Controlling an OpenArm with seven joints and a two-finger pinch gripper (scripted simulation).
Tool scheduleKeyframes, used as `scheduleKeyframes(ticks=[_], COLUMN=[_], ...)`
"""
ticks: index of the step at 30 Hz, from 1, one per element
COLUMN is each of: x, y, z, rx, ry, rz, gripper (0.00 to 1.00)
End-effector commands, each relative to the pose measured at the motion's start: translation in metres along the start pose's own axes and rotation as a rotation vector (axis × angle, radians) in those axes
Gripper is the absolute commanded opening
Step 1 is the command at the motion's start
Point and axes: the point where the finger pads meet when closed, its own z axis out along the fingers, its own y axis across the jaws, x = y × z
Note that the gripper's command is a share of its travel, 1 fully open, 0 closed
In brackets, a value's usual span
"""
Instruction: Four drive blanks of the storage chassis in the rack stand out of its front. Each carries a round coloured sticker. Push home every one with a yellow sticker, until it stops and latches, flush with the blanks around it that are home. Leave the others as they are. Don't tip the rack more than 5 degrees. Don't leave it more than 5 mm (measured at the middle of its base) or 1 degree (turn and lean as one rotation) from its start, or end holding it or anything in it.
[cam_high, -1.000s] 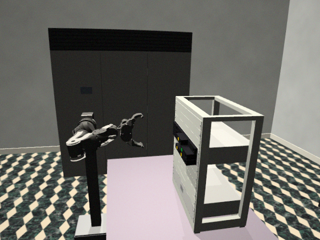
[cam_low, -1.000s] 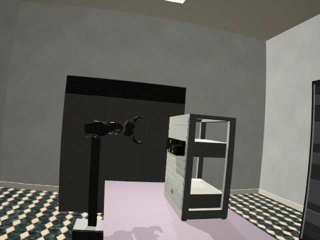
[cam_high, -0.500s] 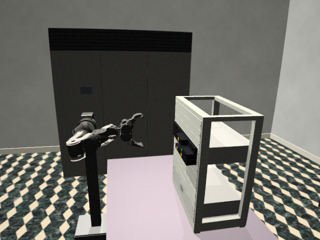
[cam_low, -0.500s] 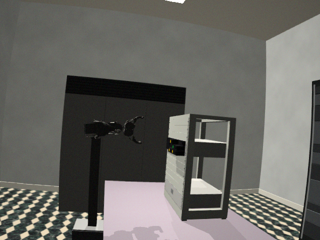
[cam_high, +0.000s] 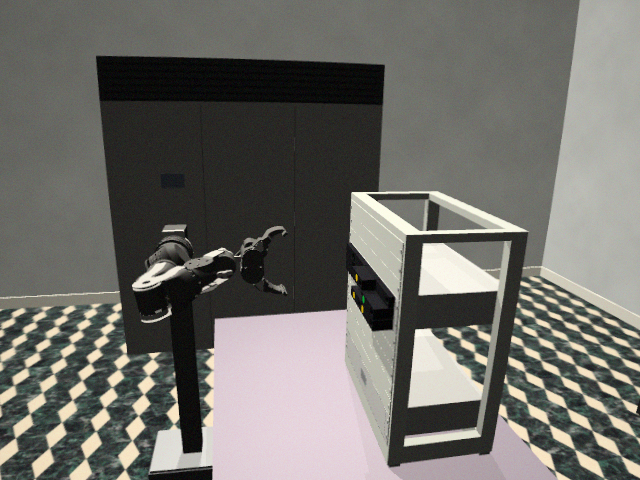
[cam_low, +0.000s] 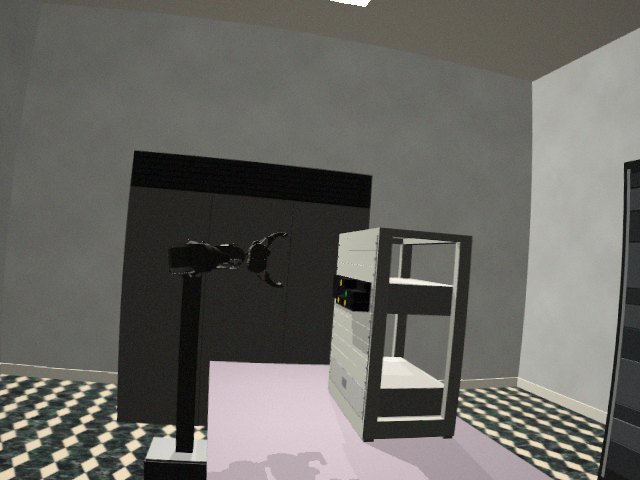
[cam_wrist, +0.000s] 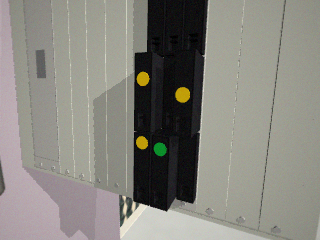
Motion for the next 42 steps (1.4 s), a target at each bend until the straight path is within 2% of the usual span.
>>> scheduleKeyframes(ticks=[1,35,36,42], x=[0.0007,0.0007,0.0007,0.0007], y=[0.0006,0.0006,0.0006,0.0006], z=[-0.0001,-0.0001,-0.0001,-0.0001], rx=[0.001,0.001,0.001,0.001], ry=[-0.042,-0.042,-0.042,-0.042], rz=[0.004,0.004,0.004,0.004], gripper=[1.00,1.00,0.00,0.00])
